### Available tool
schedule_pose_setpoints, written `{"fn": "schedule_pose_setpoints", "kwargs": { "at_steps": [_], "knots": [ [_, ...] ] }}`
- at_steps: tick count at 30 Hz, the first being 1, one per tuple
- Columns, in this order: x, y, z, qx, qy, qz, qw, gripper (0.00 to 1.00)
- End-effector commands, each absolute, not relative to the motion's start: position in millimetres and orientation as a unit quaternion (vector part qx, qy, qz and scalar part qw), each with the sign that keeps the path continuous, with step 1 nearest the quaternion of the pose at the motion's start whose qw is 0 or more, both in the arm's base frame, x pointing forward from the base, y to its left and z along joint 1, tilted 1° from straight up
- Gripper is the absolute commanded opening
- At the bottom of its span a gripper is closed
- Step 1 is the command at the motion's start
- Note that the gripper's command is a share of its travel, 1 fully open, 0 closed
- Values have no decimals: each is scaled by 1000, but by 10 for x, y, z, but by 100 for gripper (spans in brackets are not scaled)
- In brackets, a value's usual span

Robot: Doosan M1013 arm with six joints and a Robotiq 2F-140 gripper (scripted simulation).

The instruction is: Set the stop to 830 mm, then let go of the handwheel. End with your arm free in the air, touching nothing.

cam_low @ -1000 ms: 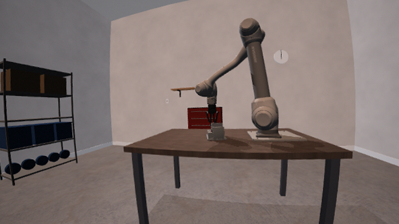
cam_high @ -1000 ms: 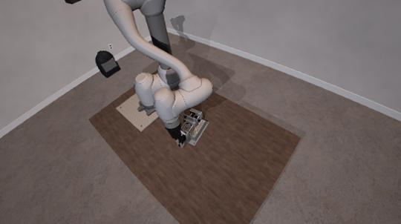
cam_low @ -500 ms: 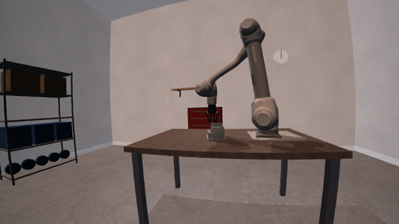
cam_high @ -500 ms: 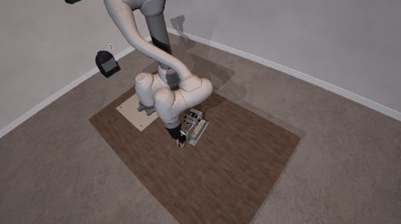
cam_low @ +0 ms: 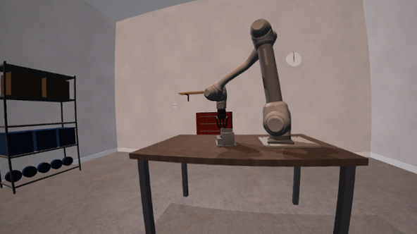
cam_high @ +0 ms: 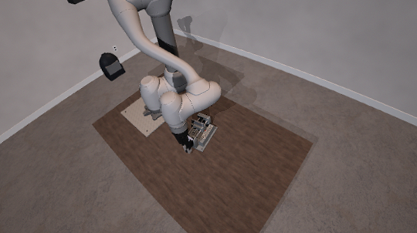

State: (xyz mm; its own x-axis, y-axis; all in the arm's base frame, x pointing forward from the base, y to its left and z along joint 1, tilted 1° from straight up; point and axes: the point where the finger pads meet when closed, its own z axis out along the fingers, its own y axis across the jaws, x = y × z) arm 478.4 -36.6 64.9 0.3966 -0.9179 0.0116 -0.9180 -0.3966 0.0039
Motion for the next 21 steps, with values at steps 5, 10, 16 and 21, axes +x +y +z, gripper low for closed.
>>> {"fn": "schedule_pose_setpoints", "kwargs": {
  "at_steps": [5,10,16,21],
  "knots": [
    [4789,-363,659,836,-549,4,4,4],
    [4792,-362,666,836,-549,4,4,4],
    [4798,-359,681,836,-549,4,4,4],
    [4803,-357,692,836,-549,4,4,4]
  ]
}}
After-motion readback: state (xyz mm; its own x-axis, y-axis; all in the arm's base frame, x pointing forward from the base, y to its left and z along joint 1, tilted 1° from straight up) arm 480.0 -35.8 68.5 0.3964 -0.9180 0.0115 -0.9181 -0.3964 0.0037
